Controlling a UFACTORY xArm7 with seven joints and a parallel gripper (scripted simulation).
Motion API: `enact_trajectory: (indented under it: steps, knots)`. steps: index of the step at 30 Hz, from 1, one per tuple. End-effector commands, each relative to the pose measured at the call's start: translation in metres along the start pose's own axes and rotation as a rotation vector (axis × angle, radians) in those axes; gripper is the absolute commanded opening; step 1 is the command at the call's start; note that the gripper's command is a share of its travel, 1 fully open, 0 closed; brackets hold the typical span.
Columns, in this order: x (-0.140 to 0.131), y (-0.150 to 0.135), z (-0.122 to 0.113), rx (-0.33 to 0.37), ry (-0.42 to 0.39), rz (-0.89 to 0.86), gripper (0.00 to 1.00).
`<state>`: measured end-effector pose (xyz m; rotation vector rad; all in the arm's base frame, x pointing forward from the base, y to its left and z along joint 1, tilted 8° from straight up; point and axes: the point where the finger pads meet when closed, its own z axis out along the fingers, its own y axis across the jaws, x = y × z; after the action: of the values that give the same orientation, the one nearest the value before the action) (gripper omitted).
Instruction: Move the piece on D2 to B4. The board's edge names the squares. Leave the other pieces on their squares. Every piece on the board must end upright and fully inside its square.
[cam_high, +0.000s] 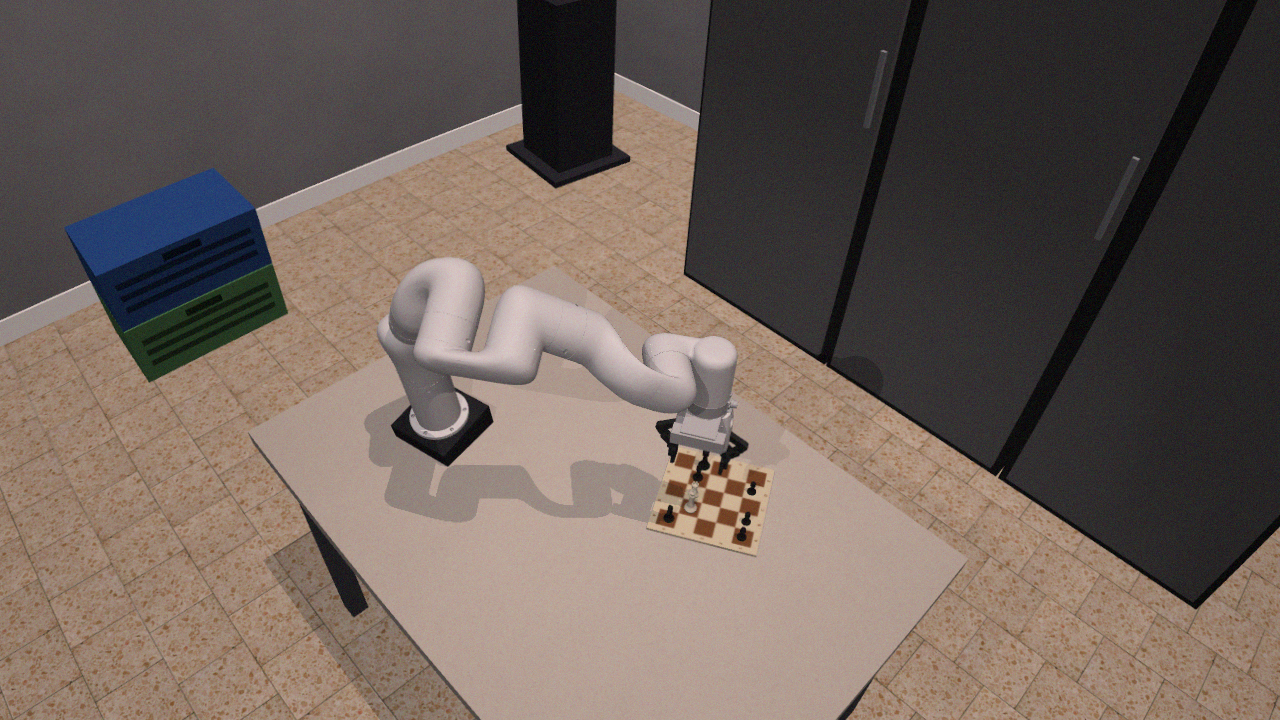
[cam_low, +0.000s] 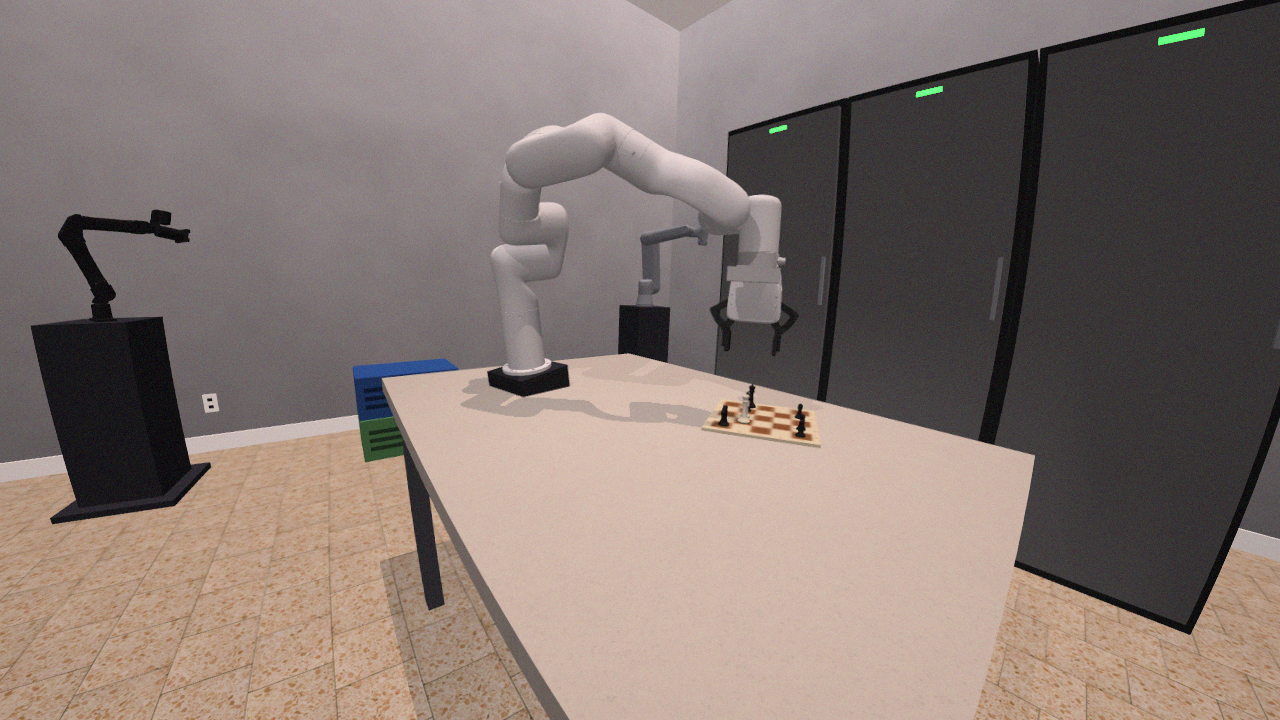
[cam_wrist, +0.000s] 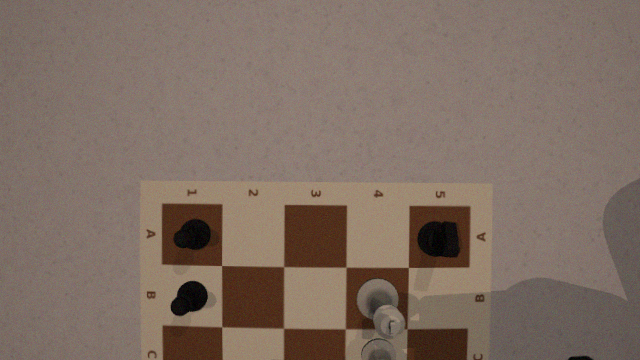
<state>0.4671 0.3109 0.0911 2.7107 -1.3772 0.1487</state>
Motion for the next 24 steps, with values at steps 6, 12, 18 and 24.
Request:
enact_trajectory:
  steps: [6,12,18,24]
  knots:
    - [0.000,-0.001,-0.036,0.005,0.000,0.000,1.00]
    - [0.000,-0.001,-0.041,0.005,0.000,0.000,1.00]
    - [0.000,-0.001,-0.042,0.005,0.000,0.000,1.00]
    - [0.000,-0.001,-0.042,0.005,0.000,0.000,1.00]
